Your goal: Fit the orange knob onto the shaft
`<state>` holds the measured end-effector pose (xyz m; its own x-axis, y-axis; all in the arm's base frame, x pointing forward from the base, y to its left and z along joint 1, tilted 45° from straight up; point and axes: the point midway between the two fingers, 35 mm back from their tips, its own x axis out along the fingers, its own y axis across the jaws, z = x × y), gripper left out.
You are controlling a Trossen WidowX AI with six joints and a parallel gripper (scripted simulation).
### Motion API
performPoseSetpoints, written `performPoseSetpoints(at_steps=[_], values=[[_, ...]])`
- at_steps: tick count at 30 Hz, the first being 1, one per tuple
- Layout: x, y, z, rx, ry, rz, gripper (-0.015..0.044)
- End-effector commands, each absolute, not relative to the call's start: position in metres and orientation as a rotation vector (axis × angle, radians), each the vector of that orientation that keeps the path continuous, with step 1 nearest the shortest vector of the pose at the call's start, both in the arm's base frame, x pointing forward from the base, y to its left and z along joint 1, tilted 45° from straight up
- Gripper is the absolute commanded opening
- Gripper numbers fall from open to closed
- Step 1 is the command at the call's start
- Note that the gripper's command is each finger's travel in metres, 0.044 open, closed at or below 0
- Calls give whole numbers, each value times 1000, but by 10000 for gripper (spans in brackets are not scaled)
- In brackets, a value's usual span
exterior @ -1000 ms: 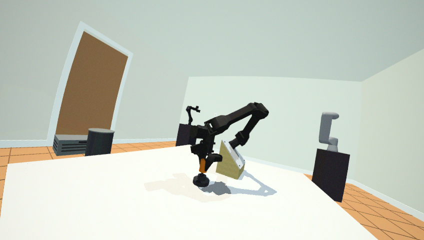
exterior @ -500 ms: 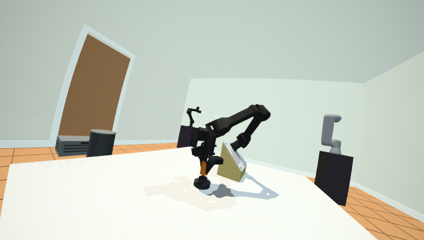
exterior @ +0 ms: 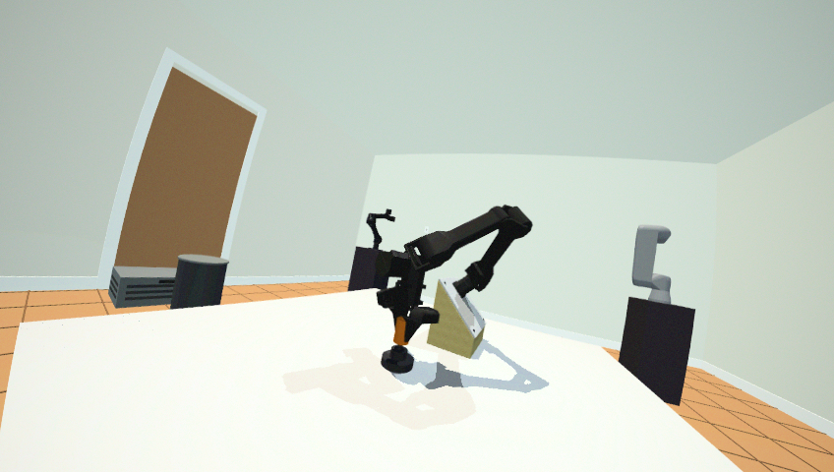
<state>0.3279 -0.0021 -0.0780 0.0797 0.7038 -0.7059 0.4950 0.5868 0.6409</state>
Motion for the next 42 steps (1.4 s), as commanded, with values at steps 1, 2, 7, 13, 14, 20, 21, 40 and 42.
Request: performPoseSetpoints(at_steps=[1, 2, 7, 13, 14, 20, 21, 40, 42], values=[[328, -3, -76, 1042, 1569, 209, 0], [328, -4, -76, 1042, 1569, 209, 0], [329, -5, -74, 1062, 1575, 189, 0], [329, -4, -76, 1202, 1615, 47, 0], [329, -4, -76, 1204, 1615, 44, 0], [327, -2, -78, 1204, 1616, 44, 0], [327, -2, -78, 1204, 1616, 44, 0], [329, -1, -78, 1204, 1615, 45, 0], [329, -1, -78, 1204, 1615, 45, 0]])
